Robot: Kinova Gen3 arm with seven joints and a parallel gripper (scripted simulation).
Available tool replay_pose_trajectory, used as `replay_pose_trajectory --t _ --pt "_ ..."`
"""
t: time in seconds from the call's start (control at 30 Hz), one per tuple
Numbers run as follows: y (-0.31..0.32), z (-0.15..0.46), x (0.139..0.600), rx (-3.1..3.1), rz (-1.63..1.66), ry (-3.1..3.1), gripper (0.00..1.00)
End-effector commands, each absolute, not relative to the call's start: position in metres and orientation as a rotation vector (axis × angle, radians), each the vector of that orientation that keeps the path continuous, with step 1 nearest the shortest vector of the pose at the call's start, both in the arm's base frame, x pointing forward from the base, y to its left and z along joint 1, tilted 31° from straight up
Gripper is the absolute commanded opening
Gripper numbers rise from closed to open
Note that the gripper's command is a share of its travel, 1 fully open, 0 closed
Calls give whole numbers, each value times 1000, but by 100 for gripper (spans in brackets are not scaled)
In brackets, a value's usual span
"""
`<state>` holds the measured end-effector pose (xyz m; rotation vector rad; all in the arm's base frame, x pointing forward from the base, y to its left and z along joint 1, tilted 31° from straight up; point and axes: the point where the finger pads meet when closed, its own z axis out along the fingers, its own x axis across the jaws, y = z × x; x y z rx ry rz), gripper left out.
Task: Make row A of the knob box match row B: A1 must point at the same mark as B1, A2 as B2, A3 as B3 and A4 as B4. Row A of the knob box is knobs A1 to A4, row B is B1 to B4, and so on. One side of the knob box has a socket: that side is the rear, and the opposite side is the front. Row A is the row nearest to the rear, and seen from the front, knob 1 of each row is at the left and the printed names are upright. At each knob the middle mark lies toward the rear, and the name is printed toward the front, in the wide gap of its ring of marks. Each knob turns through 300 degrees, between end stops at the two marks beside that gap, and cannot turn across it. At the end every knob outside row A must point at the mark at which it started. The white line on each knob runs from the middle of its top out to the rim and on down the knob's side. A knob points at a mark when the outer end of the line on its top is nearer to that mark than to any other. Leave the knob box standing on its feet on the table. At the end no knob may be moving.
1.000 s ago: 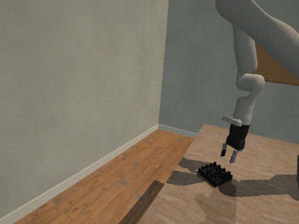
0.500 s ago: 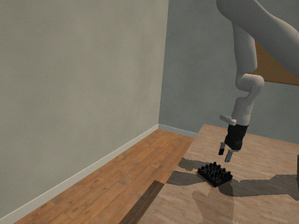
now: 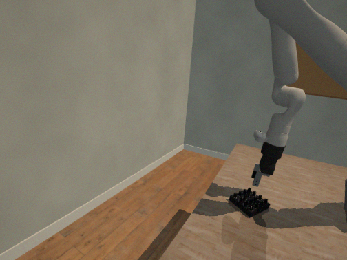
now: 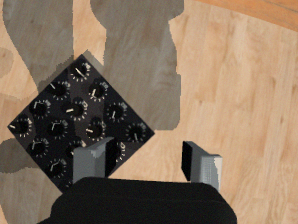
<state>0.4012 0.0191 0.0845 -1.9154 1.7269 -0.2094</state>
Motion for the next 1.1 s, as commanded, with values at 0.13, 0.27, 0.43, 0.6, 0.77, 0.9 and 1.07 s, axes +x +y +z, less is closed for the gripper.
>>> replay_pose_trajectory --t 0.13,0.27,0.43,0.6,0.77,0.9,1.07 --pt "19 89 407 -1767 -161 1866 100" --pt "18 91 411 -1597 -107 2003 100" --pt "18 94 413 -1363 -32 2164 100" --pt "18 95 413 -1212 17 2251 100" --pt "21 97 411 -948 103 2379 100" --pt "24 98 409 -732 174 2463 100" --pt "30 100 403 -462 261 2544 100"
